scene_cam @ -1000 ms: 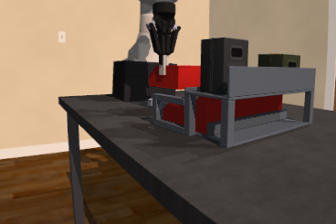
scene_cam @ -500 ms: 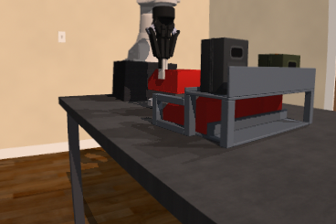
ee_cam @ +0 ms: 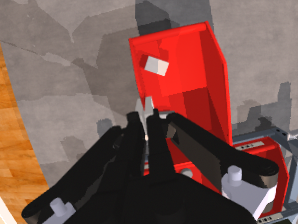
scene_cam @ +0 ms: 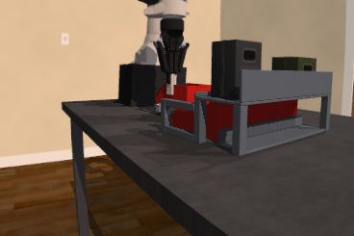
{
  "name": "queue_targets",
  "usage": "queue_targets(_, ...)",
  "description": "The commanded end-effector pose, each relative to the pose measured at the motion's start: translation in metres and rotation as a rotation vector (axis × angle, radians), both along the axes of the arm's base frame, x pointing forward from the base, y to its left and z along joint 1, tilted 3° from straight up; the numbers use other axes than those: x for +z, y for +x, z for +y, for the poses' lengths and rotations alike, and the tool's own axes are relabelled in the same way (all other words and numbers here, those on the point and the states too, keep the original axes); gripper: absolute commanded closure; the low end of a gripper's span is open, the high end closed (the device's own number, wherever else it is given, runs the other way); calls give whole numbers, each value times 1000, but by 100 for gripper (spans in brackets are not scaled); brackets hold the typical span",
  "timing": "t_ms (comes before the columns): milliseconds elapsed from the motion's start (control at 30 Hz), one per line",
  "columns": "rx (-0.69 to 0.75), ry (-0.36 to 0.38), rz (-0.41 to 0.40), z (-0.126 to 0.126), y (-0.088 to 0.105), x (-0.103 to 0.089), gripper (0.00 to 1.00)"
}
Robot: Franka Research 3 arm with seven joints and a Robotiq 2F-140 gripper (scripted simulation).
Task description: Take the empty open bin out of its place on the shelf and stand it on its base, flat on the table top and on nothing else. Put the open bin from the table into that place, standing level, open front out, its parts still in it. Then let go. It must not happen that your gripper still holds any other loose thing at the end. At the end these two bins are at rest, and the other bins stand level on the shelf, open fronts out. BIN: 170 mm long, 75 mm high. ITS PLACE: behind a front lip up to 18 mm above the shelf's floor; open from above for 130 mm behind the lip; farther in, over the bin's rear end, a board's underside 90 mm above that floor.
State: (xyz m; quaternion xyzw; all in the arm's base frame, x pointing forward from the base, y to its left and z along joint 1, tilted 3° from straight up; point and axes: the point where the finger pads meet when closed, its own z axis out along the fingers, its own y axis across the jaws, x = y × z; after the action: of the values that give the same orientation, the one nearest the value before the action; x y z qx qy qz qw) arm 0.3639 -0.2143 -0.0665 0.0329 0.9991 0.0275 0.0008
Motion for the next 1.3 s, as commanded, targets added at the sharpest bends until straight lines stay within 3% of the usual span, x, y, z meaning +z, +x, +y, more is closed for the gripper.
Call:
queue_targets(0,-14,-3,-12,0,5,-7,100)
queue_targets(367,-14,-3,-12,0,6,-27,100)
queue_targets(1267,-14,-3,-12,1,7,-28,100)
